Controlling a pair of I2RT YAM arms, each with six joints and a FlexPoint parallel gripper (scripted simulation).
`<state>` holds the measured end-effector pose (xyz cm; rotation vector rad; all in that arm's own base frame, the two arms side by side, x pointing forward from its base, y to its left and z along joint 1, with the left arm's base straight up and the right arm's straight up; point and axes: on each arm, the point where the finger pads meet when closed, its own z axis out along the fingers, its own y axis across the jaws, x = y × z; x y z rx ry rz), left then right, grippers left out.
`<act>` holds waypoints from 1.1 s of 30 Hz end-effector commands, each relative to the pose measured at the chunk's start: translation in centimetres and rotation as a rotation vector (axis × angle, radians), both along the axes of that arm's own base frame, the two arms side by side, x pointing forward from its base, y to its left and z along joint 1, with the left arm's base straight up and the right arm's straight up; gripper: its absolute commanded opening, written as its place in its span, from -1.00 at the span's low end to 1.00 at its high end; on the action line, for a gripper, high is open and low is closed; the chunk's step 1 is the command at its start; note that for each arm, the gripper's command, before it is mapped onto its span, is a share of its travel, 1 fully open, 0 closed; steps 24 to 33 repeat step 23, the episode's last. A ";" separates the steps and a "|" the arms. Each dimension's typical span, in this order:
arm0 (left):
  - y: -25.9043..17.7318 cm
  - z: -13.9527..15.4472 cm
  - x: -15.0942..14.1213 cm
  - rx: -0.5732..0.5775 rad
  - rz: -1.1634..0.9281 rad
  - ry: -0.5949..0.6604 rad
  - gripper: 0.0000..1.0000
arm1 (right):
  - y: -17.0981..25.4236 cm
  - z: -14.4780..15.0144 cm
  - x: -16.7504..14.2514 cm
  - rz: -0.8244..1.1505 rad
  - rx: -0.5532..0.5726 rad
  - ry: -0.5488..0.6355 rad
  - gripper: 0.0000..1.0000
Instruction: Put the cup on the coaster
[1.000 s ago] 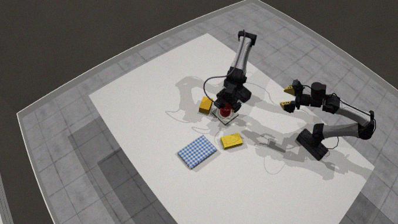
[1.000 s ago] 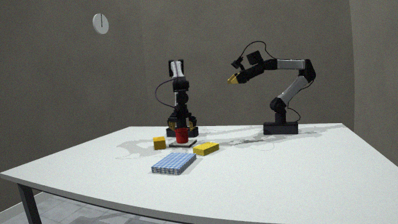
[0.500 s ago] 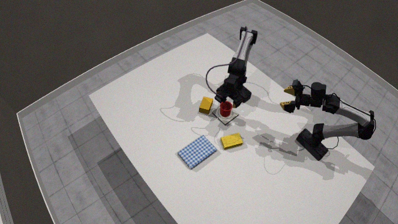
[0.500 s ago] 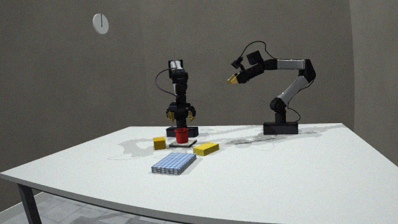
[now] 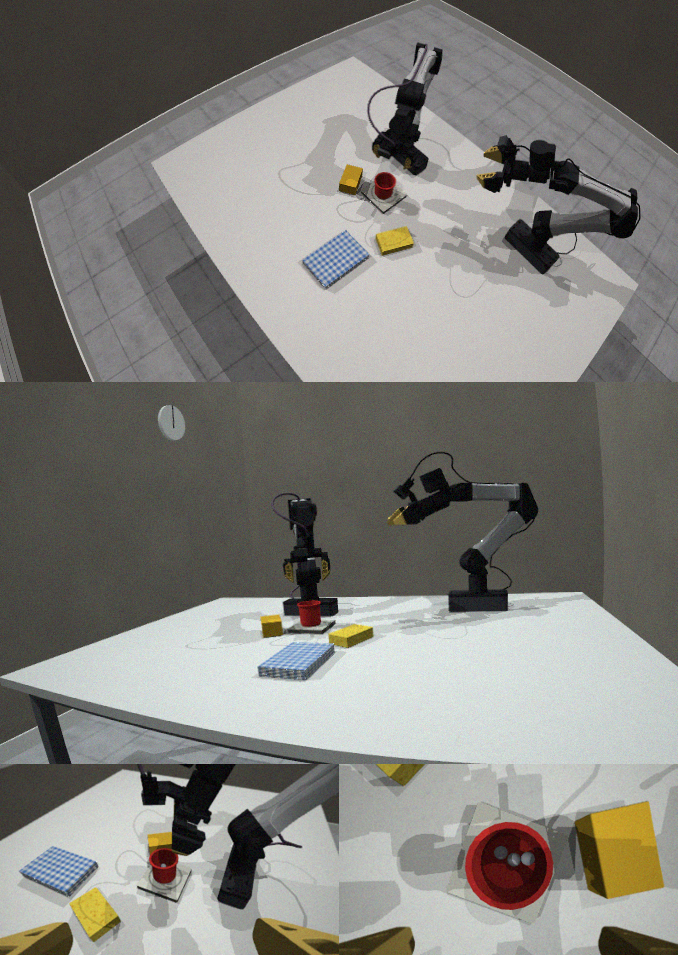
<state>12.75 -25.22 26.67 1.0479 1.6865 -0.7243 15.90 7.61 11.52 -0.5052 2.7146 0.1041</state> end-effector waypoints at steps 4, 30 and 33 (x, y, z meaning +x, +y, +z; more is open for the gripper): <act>0.3 -1.0 0.2 0.021 0.012 0.022 1.00 | -0.5 0.1 -0.9 0.075 0.014 -0.029 1.00; 0.2 -0.2 0.1 0.006 0.008 0.014 1.00 | -0.7 0.2 -0.6 0.056 0.013 -0.040 1.00; 0.2 -0.2 0.1 0.006 0.008 0.014 1.00 | -0.7 0.2 -0.6 0.056 0.013 -0.040 1.00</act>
